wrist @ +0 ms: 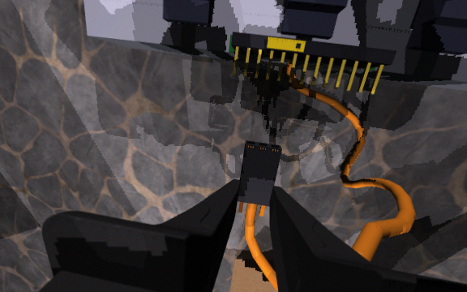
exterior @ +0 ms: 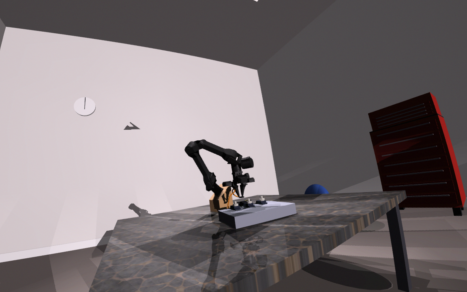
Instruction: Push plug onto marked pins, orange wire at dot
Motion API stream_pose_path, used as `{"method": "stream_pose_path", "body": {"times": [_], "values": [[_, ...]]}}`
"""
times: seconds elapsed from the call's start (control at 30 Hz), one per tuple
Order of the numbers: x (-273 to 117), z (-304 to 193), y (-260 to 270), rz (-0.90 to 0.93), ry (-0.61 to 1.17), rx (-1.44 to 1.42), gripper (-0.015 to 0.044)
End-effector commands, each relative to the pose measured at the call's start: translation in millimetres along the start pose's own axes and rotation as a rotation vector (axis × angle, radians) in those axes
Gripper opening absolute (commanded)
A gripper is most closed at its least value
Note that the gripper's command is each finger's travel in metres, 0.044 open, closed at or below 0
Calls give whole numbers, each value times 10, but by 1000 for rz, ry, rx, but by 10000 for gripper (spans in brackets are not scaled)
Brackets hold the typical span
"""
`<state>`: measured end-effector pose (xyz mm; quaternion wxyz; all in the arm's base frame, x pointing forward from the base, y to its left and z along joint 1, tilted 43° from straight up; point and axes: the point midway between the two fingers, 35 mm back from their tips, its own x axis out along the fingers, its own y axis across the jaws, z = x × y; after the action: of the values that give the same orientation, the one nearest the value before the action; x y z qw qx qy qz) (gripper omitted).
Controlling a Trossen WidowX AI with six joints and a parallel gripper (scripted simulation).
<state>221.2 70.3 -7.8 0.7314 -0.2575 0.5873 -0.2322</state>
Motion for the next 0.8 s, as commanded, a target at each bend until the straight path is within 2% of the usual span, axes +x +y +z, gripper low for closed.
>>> {"method": "stream_pose_path", "body": {"times": [0.0, 0.77], "values": [[199, -51, -30, -15, 10, 2, 0], [180, 337, -50, -15, 8, 4, 0]]}}
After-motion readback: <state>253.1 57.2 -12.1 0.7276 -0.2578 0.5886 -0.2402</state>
